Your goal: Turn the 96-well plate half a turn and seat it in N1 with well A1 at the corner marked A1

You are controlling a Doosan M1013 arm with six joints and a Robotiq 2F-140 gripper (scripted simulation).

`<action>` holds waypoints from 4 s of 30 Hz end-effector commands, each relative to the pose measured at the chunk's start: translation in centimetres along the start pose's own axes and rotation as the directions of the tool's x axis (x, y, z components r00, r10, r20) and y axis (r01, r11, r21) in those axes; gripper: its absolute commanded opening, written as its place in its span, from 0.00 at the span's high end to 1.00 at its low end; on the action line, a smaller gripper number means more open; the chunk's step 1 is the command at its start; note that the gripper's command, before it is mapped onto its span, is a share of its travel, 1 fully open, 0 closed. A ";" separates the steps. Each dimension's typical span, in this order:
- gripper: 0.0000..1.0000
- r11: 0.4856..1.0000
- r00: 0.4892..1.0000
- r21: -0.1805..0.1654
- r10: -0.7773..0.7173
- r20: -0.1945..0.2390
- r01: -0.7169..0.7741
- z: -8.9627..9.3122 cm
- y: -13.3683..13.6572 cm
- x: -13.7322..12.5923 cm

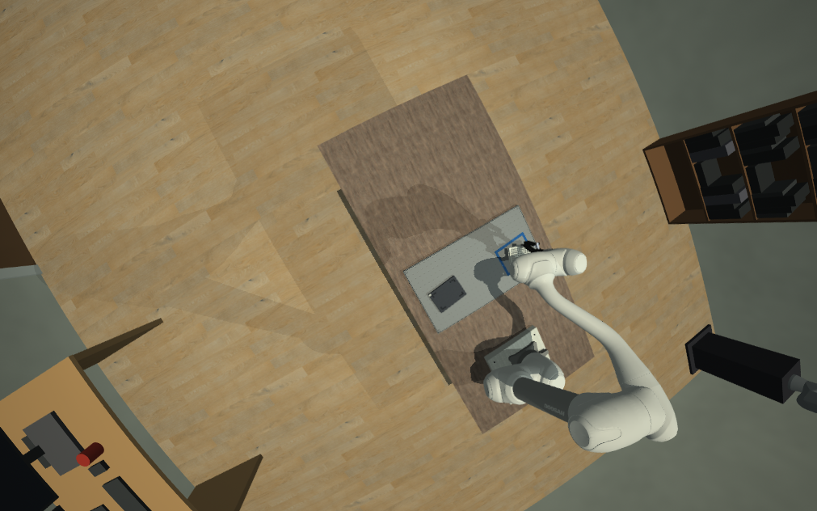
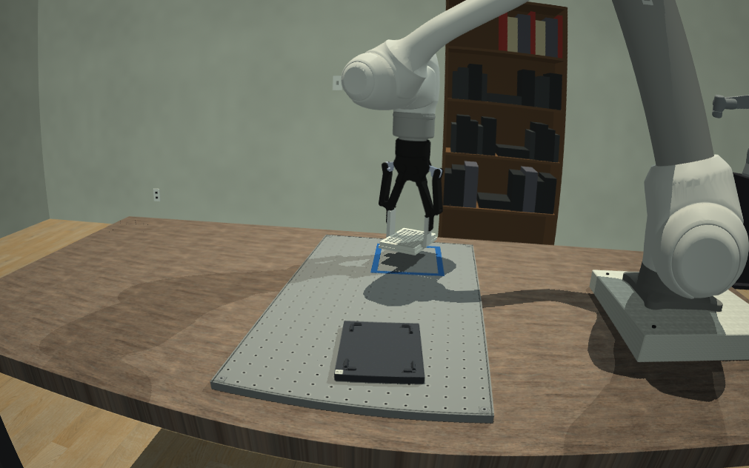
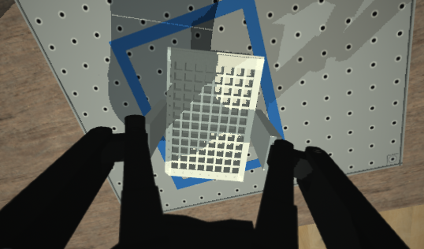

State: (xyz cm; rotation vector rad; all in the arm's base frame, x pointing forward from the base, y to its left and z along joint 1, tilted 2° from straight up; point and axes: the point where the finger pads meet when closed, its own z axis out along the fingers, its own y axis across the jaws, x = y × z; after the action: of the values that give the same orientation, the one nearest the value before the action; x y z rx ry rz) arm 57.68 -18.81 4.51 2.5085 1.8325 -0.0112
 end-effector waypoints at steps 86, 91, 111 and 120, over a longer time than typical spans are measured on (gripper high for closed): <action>1.00 1.000 1.000 0.005 0.008 0.001 -0.008 3.8 -0.2 0.0; 1.00 1.000 1.000 0.005 0.008 0.001 -0.008 3.8 -0.2 0.0; 1.00 1.000 1.000 0.005 0.008 0.001 -0.008 3.8 -0.2 0.0; 1.00 1.000 1.000 0.005 0.008 0.001 -0.008 3.8 -0.2 0.0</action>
State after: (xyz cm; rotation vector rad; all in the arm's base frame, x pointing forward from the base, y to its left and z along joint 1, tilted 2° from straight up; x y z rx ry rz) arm 57.76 -18.81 1.13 2.5100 1.8324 -0.0095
